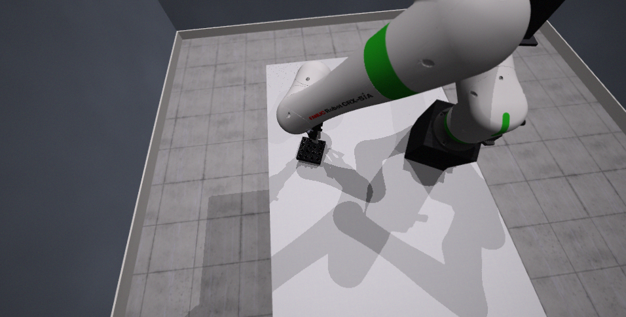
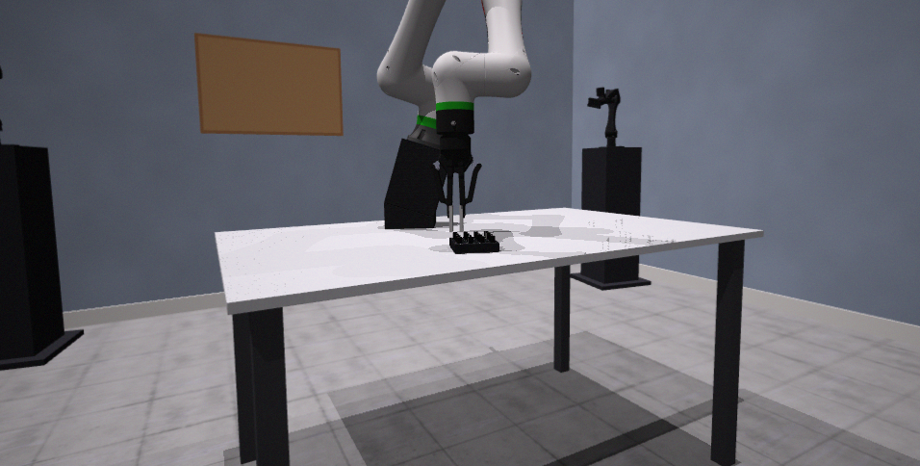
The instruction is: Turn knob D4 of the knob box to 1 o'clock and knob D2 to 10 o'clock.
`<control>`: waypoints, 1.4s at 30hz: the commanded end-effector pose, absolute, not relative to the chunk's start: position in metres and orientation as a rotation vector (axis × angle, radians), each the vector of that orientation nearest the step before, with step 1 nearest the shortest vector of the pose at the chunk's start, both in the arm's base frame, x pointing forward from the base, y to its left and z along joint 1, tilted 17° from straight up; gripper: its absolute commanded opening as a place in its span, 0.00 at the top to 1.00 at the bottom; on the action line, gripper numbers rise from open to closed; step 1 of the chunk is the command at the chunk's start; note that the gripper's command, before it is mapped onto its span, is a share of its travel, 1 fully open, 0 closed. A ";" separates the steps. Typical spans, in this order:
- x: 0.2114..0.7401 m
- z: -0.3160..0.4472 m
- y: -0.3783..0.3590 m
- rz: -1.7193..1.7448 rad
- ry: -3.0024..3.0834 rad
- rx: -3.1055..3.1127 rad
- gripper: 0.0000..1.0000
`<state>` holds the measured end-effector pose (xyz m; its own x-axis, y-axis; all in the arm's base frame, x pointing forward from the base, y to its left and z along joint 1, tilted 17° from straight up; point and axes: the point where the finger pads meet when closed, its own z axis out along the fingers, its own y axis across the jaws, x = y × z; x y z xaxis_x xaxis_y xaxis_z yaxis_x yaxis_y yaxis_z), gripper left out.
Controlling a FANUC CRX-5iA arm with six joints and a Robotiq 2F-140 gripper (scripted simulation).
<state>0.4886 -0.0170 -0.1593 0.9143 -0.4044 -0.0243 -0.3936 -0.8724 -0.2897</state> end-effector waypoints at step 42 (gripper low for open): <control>0.489 -0.163 -0.016 -0.054 0.594 -2.786 0.88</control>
